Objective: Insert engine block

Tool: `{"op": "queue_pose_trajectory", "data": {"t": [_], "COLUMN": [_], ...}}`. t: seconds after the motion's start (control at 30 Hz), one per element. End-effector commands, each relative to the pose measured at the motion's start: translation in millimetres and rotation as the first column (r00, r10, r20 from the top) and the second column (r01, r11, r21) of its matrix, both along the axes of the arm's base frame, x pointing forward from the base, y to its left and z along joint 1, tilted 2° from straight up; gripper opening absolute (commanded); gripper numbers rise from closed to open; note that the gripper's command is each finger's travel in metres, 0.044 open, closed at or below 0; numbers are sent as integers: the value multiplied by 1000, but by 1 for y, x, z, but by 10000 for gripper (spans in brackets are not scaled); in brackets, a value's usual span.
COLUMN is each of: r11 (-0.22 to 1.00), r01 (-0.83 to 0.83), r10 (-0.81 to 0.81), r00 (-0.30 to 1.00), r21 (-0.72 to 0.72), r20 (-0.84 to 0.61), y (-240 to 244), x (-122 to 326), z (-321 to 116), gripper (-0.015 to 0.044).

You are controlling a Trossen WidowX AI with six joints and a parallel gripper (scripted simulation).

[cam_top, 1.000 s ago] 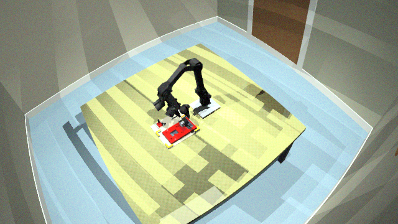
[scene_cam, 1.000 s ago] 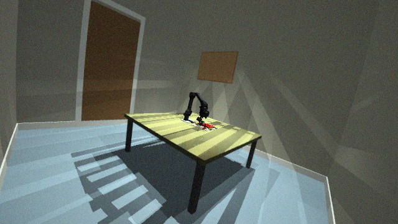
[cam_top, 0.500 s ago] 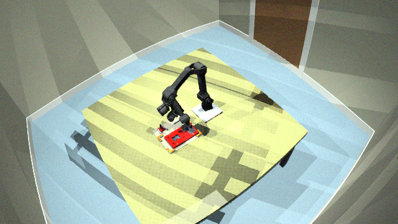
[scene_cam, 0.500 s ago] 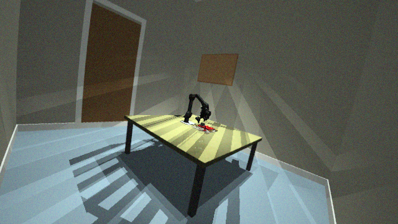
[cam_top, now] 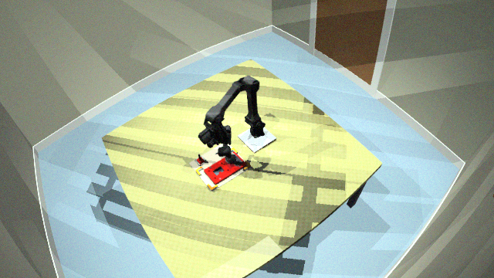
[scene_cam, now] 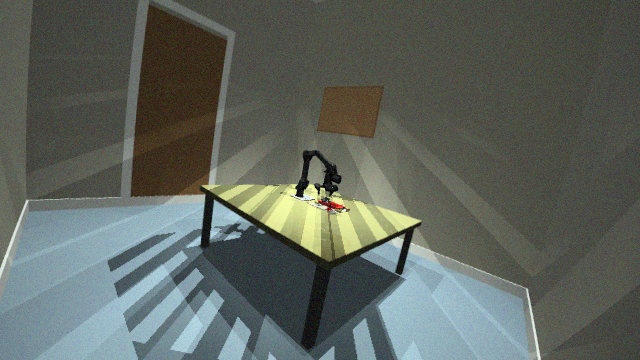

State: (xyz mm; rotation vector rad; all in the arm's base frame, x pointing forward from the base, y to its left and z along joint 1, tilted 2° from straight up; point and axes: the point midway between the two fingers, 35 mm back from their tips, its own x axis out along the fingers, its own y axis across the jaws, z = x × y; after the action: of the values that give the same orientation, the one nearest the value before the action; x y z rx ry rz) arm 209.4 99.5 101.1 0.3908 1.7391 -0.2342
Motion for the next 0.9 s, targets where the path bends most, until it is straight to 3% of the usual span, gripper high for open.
{"op": "queue_pose_trajectory", "data": {"t": [0.0, 0.33, 0.67, 0.87], "r11": [994, 903, 712, 651], "r01": [103, 416, 694, 753], "r10": [-102, -406, -669, -725], "r00": [994, 908, 718, 655], "r21": [-35, -110, -110, -98], "r20": [24, 99, 193, 214], "y": [1, 4, 7, 8], "x": [1, 4, 6, 7], "z": [4, 11, 20, 22], "gripper": [440, 440, 440, 440]}}
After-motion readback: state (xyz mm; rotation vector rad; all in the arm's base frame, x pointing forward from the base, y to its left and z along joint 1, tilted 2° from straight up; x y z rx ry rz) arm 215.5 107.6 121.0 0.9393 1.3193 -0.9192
